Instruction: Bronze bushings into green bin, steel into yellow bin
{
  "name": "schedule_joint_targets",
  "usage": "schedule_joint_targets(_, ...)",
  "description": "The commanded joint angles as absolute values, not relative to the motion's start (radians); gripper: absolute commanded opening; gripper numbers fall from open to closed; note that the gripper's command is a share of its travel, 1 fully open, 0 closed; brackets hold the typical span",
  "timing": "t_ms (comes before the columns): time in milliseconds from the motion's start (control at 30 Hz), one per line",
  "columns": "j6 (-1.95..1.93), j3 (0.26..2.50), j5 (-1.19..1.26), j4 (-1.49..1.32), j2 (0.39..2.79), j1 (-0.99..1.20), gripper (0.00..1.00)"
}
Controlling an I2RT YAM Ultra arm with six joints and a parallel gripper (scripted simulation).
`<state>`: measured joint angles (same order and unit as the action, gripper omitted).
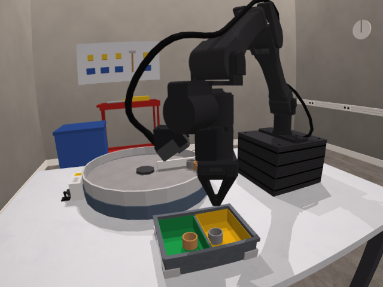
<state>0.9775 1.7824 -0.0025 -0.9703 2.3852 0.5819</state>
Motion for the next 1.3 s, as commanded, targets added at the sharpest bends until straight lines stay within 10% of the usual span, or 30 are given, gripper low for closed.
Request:
schedule_joint_targets(0,0.975,1.811,0.008,-0.977,2.352,0.576,0.13)
schedule_joint_targets(1267,0.965,1.749,0.008,-0.955,2.341,0.563,0.12)
